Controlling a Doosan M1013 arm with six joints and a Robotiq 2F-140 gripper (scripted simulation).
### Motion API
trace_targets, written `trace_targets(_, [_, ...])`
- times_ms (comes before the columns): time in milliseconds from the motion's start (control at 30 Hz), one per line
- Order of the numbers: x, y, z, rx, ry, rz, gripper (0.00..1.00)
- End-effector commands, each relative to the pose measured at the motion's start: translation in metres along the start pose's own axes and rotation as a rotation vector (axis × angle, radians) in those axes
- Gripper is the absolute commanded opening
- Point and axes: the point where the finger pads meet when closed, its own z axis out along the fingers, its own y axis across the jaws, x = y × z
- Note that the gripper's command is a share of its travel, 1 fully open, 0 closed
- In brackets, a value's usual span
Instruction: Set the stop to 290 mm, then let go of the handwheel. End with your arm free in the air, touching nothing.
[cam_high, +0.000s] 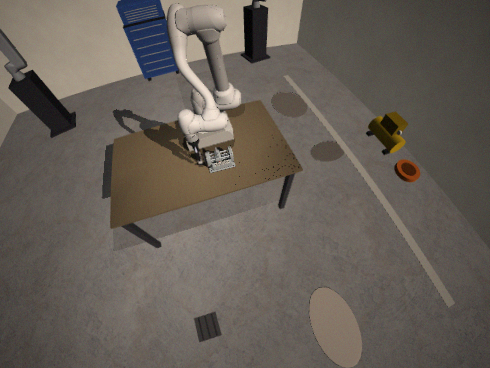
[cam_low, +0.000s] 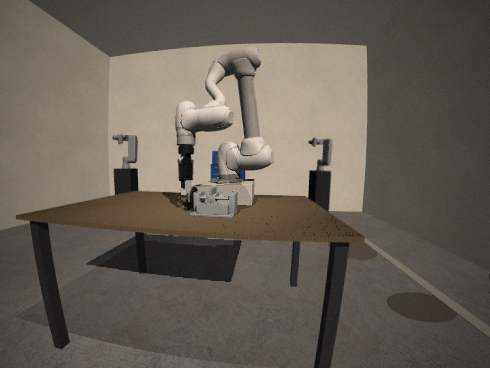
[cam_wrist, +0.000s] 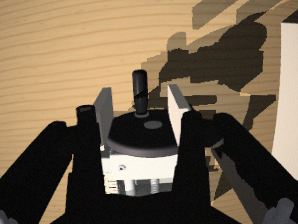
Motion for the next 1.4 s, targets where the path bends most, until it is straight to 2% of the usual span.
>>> trace_targets(0, [0.0, 0.0, 0.007, 0.001, 0.0, 0.0, 0.33])
trace_targets(200, [0.0, 0.0, 0.028, 0.001, 0.0, 0.0, 0.33])
trace_targets(267, [0.0, 0.0, 0.028, 0.001, 0.0, 0.0, 0.33])
trace_targets(633, [0.0, 0.0, 0.058, 0.001, 0.0, 0.0, 0.33])
trace_targets(1233, [0.0, 0.0, 0.062, 0.001, 0.0, 0.0, 0.33])
trace_targets(1267, [0.0, 0.0, 0.062, 0.001, 0.0, 0.0, 0.04])
trace_targets(1367, [0.0, 0.0, 0.062, 0.001, 0.0, 0.0, 0.04])
